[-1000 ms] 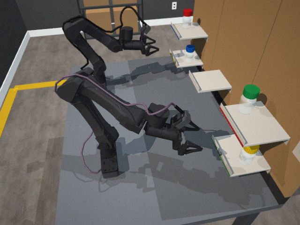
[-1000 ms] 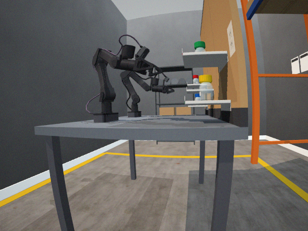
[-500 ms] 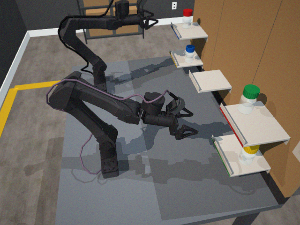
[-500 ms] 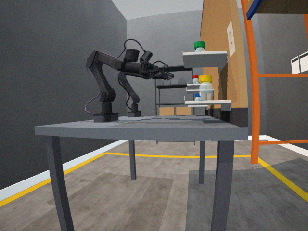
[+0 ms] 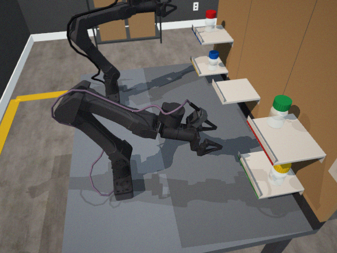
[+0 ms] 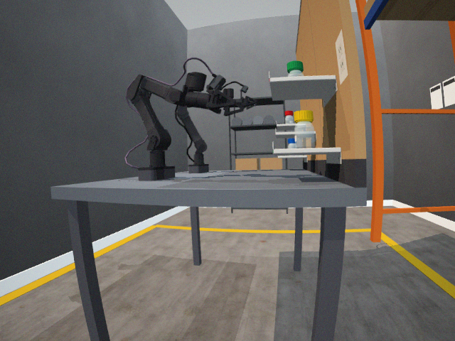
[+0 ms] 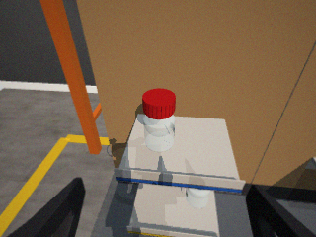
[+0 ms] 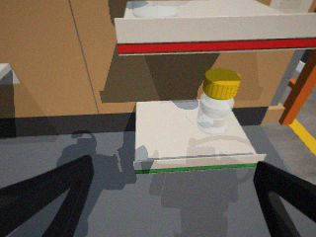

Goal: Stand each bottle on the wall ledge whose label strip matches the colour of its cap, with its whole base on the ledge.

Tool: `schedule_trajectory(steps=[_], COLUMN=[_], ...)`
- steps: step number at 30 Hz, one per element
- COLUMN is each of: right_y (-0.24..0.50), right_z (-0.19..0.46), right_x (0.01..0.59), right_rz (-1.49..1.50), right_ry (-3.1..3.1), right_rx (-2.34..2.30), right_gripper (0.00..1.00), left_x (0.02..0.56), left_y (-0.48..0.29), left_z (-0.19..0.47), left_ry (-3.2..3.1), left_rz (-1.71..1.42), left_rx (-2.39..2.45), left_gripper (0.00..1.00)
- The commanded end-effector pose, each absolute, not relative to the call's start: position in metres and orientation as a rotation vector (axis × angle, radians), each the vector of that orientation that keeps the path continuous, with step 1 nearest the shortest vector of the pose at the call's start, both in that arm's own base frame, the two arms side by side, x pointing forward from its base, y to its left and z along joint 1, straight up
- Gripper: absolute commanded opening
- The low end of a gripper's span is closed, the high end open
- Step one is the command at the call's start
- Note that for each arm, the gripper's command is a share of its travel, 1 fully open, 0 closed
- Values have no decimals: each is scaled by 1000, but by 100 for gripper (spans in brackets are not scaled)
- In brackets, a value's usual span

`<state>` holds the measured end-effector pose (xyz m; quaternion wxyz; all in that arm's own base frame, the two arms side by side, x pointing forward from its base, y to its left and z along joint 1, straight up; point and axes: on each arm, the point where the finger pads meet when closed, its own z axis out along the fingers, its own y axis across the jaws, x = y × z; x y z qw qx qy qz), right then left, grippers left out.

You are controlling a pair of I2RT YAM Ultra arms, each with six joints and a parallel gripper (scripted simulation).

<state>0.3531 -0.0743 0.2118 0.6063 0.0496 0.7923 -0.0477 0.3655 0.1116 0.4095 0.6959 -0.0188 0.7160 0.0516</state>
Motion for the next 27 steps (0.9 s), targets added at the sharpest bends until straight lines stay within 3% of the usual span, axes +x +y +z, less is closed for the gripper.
schedule_trajectory(steps=[1, 14, 15, 17, 18, 22, 27], right_y=[-72, -74, -72, -72, -72, -70, -70], right_z=[216, 212, 214, 214, 214, 222, 278], right_x=[350, 348, 349, 349, 349, 344, 344], right_rz=[-112, -113, -108, -108, -107, -96, -98], right_ry=[1814, 1830, 1835, 1835, 1843, 1913, 1911], right_rx=[119, 126, 122, 122, 123, 134, 132], right_gripper=[100, 100, 100, 100, 100, 100, 100], left_x=[368, 368, 367, 367, 368, 387, 439], left_y=[115, 115, 117, 117, 119, 122, 127], left_z=[405, 405, 403, 403, 408, 418, 402], left_ry=[1636, 1636, 1642, 1642, 1620, 1533, 1500], left_rz=[110, 112, 118, 118, 128, 148, 135], left_rx=[-40, -43, -53, -53, -61, -69, -79], left_gripper=[100, 100, 89, 89, 81, 81, 81])
